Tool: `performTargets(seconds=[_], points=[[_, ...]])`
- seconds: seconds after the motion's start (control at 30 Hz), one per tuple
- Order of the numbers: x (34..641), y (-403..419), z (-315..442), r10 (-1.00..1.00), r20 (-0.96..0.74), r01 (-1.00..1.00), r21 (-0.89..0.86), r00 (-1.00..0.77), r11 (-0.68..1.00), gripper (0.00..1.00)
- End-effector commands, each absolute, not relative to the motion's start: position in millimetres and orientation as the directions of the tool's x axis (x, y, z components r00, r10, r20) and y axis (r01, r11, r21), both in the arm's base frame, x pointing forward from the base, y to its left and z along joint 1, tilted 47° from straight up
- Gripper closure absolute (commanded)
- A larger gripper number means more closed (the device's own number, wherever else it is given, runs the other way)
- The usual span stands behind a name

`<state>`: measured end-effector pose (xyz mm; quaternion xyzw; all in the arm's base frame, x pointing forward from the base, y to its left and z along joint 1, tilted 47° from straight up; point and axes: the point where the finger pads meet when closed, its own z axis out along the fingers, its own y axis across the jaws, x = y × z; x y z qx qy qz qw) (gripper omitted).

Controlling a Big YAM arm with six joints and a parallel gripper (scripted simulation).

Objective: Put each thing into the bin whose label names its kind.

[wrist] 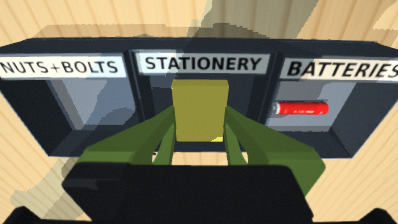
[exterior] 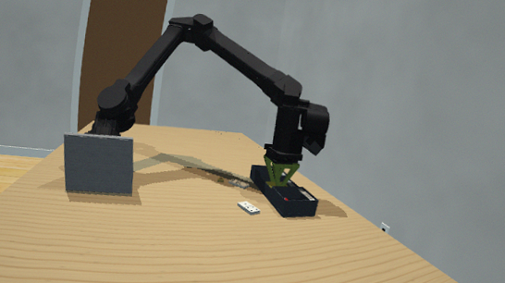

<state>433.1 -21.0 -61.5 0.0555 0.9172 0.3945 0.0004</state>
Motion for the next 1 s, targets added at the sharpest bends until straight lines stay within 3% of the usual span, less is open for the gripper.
performTargets(seconds=[0.0, 0.87, 0.9, 0.97], points=[[431.1, -12.3, -70.5, 0.097, 0.058, 0.109, 0.727, -0.994, 0.678, 0.66], [429.3, -12.9, -73.8, 0.091, 0.053, 0.101, 0.727, -0.994, 0.679, 0.66], [429.4, -13.0, -73.8, 0.091, 0.053, 0.101, 0.727, -0.994, 0.679, 0.55], [429.4, -13.0, -73.8, 0.091, 0.053, 0.101, 0.727, -0.994, 0.679, 0.55]])
